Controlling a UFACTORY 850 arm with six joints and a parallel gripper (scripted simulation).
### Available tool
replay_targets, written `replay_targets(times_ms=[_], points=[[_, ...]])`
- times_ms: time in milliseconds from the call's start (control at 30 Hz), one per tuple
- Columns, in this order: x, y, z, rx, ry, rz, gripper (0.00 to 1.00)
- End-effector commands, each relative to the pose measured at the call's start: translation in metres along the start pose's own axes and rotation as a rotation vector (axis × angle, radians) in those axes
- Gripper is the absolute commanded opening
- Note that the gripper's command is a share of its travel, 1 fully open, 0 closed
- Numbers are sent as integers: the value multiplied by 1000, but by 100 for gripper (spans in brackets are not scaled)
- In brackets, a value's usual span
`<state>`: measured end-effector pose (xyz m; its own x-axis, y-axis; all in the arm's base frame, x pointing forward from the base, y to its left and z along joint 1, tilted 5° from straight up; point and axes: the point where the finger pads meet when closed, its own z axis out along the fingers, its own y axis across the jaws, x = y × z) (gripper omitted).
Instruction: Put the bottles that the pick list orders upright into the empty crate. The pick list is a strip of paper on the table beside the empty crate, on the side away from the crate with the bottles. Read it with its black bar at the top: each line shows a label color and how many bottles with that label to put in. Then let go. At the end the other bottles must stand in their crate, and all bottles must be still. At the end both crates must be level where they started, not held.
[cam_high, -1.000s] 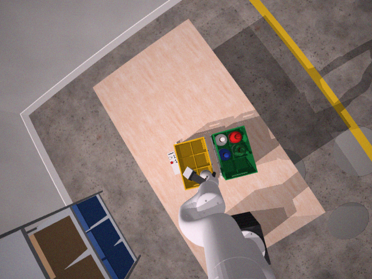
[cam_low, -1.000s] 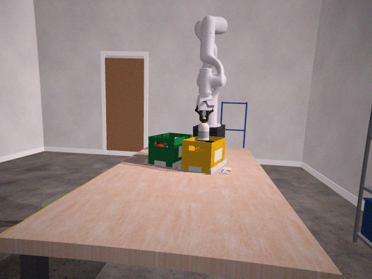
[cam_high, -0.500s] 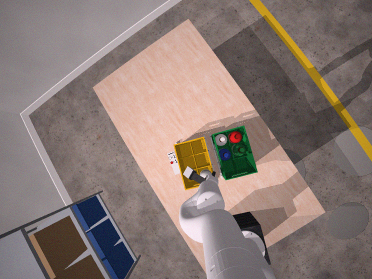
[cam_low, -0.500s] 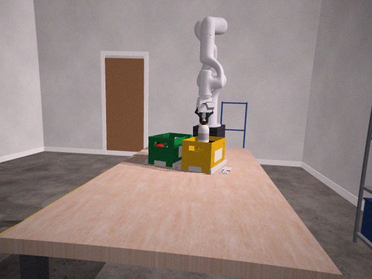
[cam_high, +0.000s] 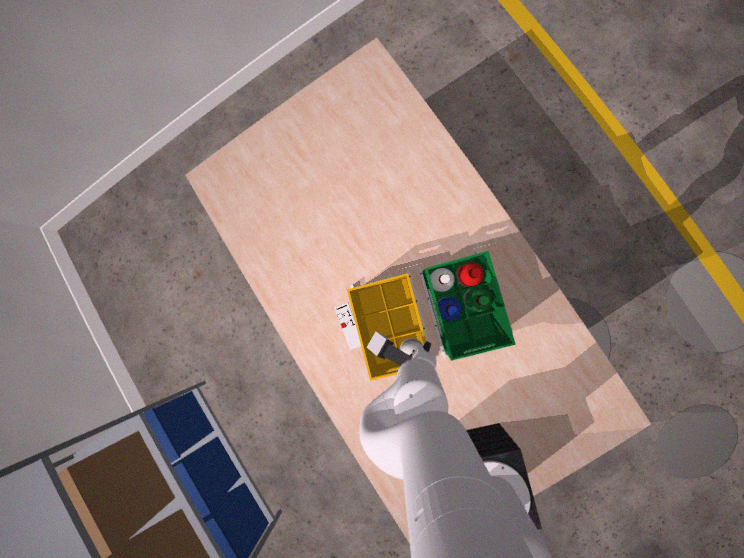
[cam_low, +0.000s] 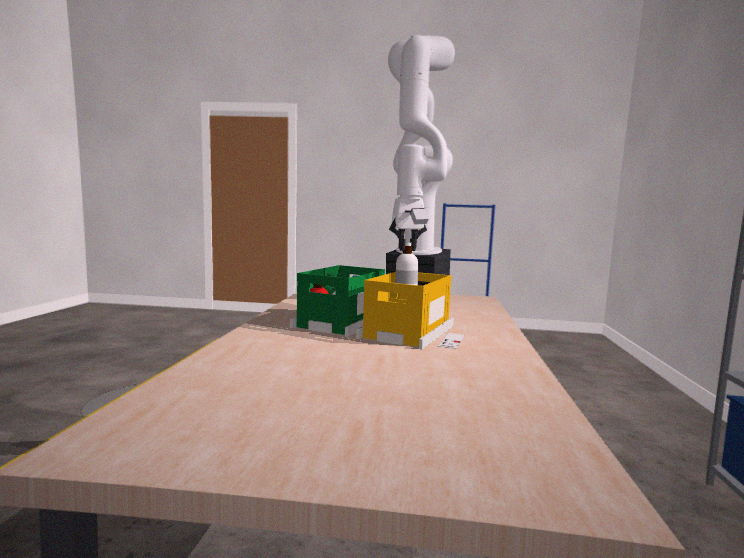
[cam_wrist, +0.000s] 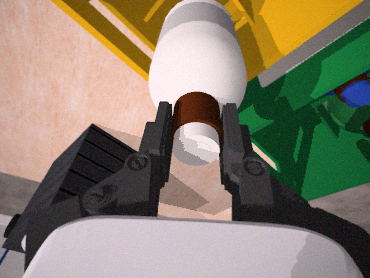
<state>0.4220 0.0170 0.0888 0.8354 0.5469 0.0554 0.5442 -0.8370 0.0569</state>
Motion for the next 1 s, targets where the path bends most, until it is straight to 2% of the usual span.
replay_targets(times_ms=[0, 967], points=[[1, 0, 4, -1, 1, 0, 0], [1, 1, 29, -1, 1, 0, 0]])
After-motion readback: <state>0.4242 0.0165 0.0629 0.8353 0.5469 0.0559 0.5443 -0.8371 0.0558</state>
